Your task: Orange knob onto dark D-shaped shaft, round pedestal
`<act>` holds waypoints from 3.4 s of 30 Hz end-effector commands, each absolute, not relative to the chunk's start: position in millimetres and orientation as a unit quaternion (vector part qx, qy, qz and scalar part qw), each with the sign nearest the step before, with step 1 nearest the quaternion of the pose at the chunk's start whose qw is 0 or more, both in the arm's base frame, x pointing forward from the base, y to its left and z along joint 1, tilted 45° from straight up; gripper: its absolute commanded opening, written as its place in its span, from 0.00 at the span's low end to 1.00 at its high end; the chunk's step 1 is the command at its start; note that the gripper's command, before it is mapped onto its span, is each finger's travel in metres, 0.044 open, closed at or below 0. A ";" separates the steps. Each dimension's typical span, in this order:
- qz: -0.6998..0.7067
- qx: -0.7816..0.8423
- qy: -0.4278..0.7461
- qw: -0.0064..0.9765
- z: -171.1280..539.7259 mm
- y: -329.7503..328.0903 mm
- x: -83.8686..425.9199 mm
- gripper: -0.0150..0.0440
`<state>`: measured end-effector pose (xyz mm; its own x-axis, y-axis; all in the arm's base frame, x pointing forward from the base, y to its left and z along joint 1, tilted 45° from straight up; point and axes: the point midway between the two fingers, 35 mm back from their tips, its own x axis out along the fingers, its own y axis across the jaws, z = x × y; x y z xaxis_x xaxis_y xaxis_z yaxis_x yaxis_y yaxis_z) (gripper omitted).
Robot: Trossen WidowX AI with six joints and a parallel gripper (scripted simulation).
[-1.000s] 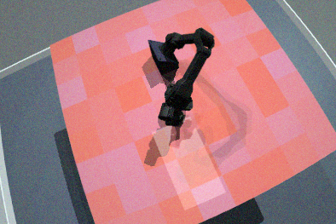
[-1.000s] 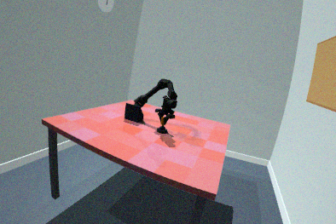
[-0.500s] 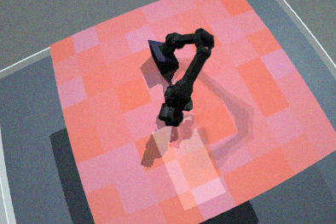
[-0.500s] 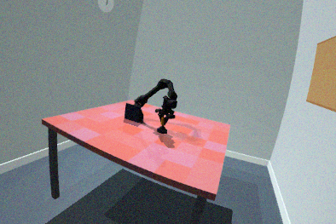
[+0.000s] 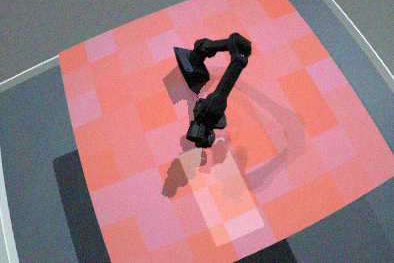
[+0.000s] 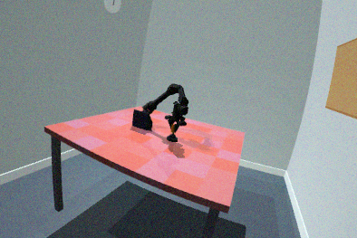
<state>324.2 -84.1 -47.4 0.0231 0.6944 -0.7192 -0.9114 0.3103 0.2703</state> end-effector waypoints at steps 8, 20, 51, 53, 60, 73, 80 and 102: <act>0.602 -0.195 0.351 0.690 -48.5 -87.3 322.6 0.25; 0.602 -0.196 0.351 0.690 -47.3 -88.9 325.4 0.25; 0.602 -0.195 0.351 0.690 -49.9 -83.8 325.4 0.25; 0.602 -0.195 0.351 0.690 -48.4 -85.9 324.9 0.25; 0.612 -0.214 0.334 0.684 -46.8 -87.6 324.5 0.25; 0.636 -0.267 0.286 0.665 -51.5 -86.3 325.4 0.25; 0.636 -0.267 0.286 0.665 -51.7 -85.7 324.6 0.25; 0.662 -0.335 0.218 0.634 -48.3 -84.9 324.0 0.25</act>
